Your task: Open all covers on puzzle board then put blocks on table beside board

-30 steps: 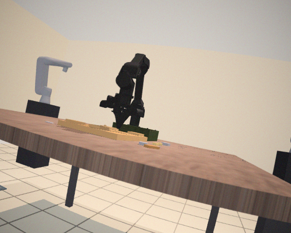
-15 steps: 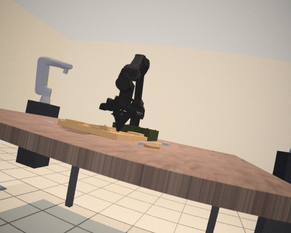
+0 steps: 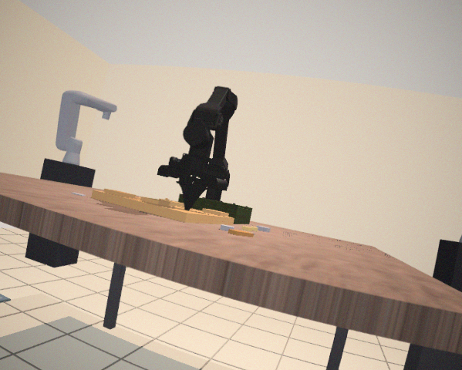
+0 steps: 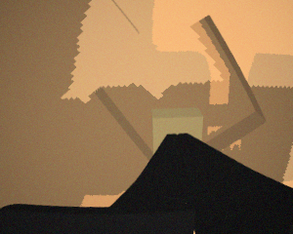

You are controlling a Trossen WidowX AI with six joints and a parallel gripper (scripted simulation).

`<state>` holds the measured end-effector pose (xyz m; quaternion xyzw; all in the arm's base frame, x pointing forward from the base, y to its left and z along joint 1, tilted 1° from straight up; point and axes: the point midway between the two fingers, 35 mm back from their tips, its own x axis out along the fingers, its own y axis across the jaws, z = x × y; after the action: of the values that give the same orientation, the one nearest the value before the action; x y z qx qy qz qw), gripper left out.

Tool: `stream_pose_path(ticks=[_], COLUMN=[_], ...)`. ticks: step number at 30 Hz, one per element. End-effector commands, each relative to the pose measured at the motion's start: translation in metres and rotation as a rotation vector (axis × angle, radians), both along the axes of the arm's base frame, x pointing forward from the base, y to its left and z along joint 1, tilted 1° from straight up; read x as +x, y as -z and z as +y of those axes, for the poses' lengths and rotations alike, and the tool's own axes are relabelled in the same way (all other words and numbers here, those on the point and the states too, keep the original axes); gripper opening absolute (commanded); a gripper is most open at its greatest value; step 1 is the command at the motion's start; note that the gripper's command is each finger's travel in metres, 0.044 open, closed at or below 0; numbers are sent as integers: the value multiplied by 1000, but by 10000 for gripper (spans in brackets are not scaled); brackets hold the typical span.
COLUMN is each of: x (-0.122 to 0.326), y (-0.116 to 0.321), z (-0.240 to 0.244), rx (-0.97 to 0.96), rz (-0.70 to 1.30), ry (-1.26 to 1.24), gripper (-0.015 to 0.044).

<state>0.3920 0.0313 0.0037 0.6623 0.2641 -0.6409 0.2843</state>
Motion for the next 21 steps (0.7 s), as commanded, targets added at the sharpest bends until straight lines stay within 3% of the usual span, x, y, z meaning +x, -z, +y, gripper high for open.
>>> stream_pose_path(ticks=[1, 9, 21], x=[-3, -8, -11], y=[4, 4, 4], z=[-1, -6, -8], rx=[5, 2, -37], rz=[10, 11, 24], ry=[6, -93, -1196], gripper=[0, 0, 0])
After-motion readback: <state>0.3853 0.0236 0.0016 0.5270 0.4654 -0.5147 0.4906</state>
